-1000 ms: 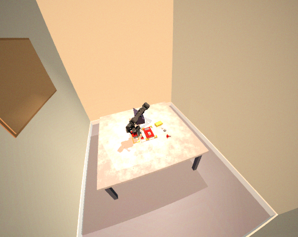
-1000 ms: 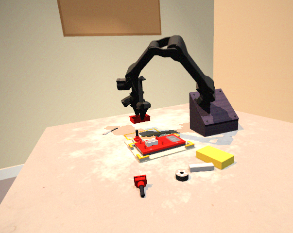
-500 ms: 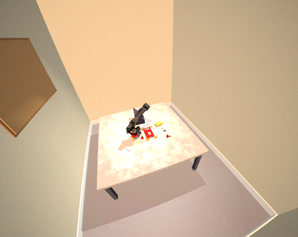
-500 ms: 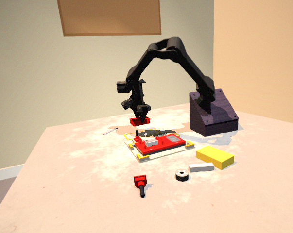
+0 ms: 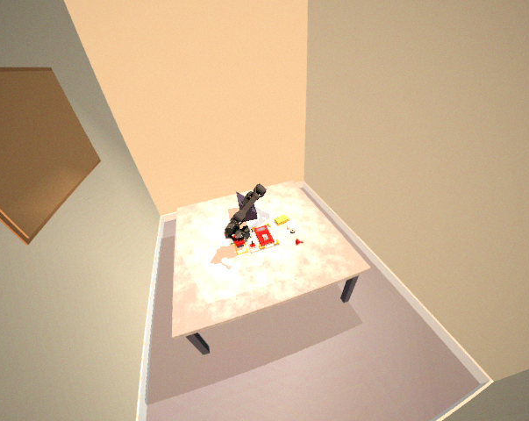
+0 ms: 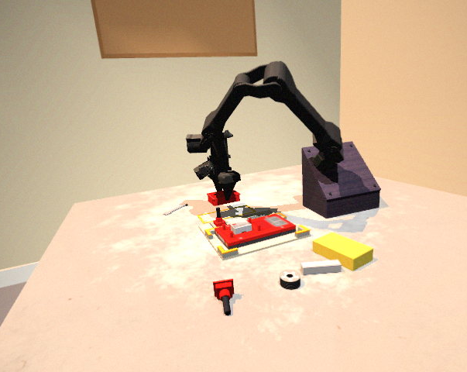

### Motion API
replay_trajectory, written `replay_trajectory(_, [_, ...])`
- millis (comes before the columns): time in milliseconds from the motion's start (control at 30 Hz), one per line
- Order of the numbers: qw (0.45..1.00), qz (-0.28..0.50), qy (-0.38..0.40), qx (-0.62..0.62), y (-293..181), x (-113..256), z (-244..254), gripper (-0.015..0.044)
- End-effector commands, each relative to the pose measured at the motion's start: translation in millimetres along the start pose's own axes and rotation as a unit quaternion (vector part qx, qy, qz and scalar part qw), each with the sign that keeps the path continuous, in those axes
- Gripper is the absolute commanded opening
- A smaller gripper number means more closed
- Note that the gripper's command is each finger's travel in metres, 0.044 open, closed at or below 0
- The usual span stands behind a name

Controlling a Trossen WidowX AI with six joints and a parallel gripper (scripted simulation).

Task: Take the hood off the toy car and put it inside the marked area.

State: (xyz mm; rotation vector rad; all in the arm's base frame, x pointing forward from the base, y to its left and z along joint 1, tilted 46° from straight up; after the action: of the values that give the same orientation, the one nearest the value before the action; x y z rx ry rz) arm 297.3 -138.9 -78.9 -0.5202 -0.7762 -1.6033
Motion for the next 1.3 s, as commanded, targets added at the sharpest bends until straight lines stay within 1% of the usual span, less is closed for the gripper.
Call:
replay_trajectory(0, [1.000, 0.000, 0.005, -0.005, -2.4, -5.6, 0.7, 0.0000])
replay_trajectory(800, [1.000, 0.000, 0.007, -0.005, -4.2, -28.0, 2.5, 0.0000])
replay_trajectory(1267, [1.000, 0.000, 0.007, -0.005, -4.1, -32.3, 2.5, 0.0000])
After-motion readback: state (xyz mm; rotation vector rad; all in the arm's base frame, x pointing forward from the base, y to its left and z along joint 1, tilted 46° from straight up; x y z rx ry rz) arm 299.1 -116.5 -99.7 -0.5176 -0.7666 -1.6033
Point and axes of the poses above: the point midway between the two fingers, 35 mm back from their tips, its own x axis back along the fingers, its own z axis across the jaws, y = z × x, the point moved 5 cm from there along x, back along the fingers, and after that the axes turned 7 degrees about x, right-handed, at the moved point
